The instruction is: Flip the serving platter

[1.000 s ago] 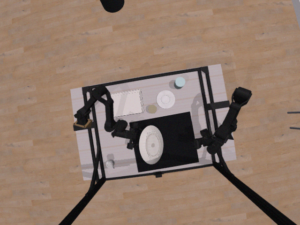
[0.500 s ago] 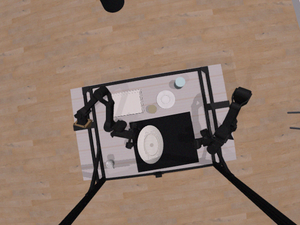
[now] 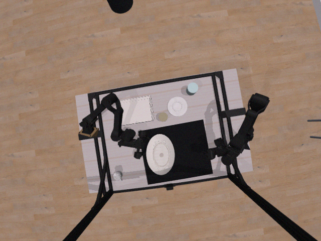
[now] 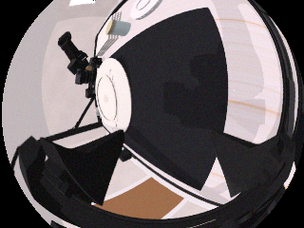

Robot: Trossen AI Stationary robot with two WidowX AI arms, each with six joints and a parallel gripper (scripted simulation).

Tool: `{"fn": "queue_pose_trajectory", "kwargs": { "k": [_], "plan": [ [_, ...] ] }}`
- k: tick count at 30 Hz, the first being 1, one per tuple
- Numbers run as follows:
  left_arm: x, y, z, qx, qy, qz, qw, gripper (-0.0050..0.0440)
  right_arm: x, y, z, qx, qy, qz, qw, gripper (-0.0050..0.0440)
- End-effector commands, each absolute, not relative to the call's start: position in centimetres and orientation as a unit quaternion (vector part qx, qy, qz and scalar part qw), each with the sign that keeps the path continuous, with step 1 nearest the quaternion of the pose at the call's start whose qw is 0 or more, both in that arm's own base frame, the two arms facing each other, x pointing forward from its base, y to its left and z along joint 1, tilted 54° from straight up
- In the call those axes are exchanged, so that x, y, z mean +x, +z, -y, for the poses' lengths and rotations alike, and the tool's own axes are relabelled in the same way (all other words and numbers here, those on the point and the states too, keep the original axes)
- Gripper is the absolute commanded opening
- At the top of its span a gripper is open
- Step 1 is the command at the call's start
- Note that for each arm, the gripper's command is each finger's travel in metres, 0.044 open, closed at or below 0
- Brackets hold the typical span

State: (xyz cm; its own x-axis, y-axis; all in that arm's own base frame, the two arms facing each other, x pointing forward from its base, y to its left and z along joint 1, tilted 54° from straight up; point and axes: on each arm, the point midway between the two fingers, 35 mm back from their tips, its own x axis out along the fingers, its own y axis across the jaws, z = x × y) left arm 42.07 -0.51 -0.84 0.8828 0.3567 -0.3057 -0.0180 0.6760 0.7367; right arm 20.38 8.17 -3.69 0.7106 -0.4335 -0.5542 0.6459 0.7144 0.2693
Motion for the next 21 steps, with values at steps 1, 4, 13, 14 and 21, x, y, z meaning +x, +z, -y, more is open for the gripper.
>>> {"fn": "queue_pose_trajectory", "kwargs": {
  "k": [1, 4, 13, 14, 21],
  "plan": [
    [42.2, -0.7, 1.2, 0.388, 0.096, -0.209, 0.892, 0.044, 20.4, -3.6, -8.1, 0.229, -0.302, -0.23, 0.897, 0.044],
    [42.0, -1.0, 0.8, 0.395, 0.098, -0.217, 0.887, 0.044, 20.4, -3.6, -8.1, 0.229, -0.302, -0.23, 0.897, 0.044],
    [41.7, -1.6, 0.0, 0.404, 0.102, -0.229, 0.879, 0.044, 20.4, -3.6, -8.1, 0.229, -0.302, -0.23, 0.897, 0.044],
    [41.7, -1.7, -0.1, 0.405, 0.102, -0.23, 0.879, 0.044, 20.4, -3.6, -8.1, 0.229, -0.302, -0.23, 0.897, 0.044],
    [41.5, -2.1, -0.7, 0.405, 0.102, -0.23, 0.879, 0.044, 20.4, -3.6, -8.1, 0.229, -0.302, -0.23, 0.897, 0.044]
  ]
}}
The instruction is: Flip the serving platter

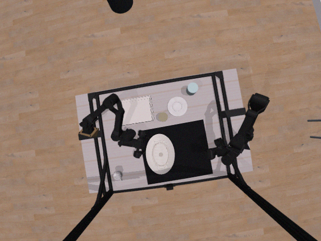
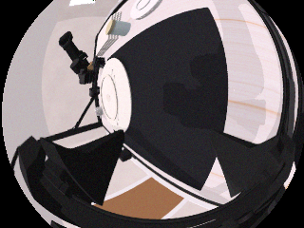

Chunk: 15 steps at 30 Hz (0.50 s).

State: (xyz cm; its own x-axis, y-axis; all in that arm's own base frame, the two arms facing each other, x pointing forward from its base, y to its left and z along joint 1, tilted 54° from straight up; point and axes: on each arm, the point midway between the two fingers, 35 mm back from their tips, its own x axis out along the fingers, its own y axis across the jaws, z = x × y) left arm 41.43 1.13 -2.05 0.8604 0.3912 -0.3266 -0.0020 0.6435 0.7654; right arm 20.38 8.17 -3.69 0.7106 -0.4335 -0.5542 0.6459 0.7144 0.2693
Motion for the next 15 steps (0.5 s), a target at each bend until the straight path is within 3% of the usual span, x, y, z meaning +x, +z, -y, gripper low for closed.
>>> {"fn": "queue_pose_trajectory", "kwargs": {
  "k": [1, 15],
  "plan": [
    [41.52, -2.13, -0.82, 0.405, 0.102, -0.23, 0.879, 0.044, 20.39, -3.62, -8.13, 0.229, -0.302, -0.23, 0.897, 0.044],
    [41.57, -2.33, -1.34, 0.415, 0.106, -0.242, 0.87, 0.044, 20.39, -3.62, -8.13, 0.229, -0.302, -0.23, 0.897, 0.044]
  ]
}}
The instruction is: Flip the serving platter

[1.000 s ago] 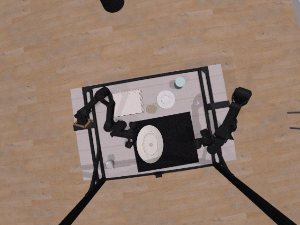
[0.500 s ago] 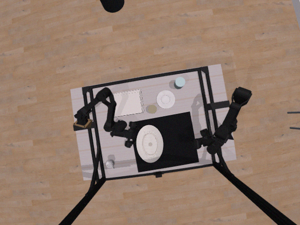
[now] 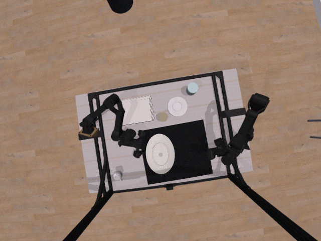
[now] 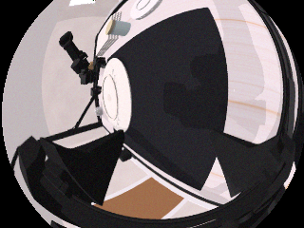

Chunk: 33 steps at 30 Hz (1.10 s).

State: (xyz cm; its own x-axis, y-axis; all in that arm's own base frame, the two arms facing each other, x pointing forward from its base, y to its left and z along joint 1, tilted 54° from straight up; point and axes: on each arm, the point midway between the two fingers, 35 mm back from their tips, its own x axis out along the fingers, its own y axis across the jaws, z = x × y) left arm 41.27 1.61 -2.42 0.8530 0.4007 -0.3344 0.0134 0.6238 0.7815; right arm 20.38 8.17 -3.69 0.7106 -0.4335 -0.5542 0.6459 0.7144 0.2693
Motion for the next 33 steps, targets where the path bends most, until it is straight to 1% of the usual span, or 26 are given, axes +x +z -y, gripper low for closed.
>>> {"fn": "queue_pose_trajectory", "kwargs": {
  "k": [1, 19, 33],
  "plan": [
    [41.6, -2.3, -1.3, 0.419, 0.107, -0.247, 0.867, 0.044, 20.4, -3.6, -8.1, 0.229, -0.302, -0.23, 0.897, 0.044],
    [41.6, -2.3, -1.3, 0.426, 0.108, -0.254, 0.862, 0.044, 20.4, -3.6, -8.1, 0.229, -0.302, -0.23, 0.897, 0.044],
    [39.9, -3.0, -0.9, 0.426, 0.108, -0.255, 0.861, 0.044, 20.4, -3.6, -8.1, 0.229, -0.302, -0.23, 0.897, 0.044]
  ]
}}
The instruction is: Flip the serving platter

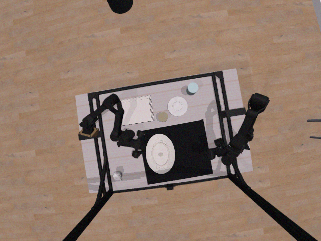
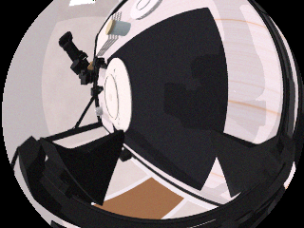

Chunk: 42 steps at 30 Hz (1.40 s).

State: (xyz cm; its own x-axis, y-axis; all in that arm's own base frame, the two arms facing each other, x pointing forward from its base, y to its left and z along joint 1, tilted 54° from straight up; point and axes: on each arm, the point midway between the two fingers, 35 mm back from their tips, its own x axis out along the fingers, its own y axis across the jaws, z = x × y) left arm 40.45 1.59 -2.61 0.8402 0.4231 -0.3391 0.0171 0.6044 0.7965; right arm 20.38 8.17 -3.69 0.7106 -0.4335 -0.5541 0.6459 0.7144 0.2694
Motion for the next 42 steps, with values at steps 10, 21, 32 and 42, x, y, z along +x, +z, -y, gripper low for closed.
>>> {"fn": "queue_pose_trajectory", "kwargs": {
  "k": [10, 21, 32, 42],
  "plan": [
    [38.4, -3.5, -0.6, 0.427, 0.108, -0.256, 0.861, 0.044, 20.4, -3.6, -8.1, 0.229, -0.302, -0.23, 0.897, 0.044],
    [37.3, -3.7, -0.5, 0.427, 0.109, -0.256, 0.86, 0.044, 20.4, -3.6, -8.1, 0.229, -0.301, -0.231, 0.896, 0.044],
    [36.9, -3.3, 0.3, 0.427, 0.109, -0.257, 0.86, 0.044, 20.4, -3.6, -8.1, 0.229, -0.301, -0.232, 0.896, 0.044],
    [36.8, -2.6, 1.4, 0.427, 0.108, -0.258, 0.86, 0.044, 20.4, -3.6, -8.1, 0.229, -0.301, -0.232, 0.896, 0.044]
  ]
}}
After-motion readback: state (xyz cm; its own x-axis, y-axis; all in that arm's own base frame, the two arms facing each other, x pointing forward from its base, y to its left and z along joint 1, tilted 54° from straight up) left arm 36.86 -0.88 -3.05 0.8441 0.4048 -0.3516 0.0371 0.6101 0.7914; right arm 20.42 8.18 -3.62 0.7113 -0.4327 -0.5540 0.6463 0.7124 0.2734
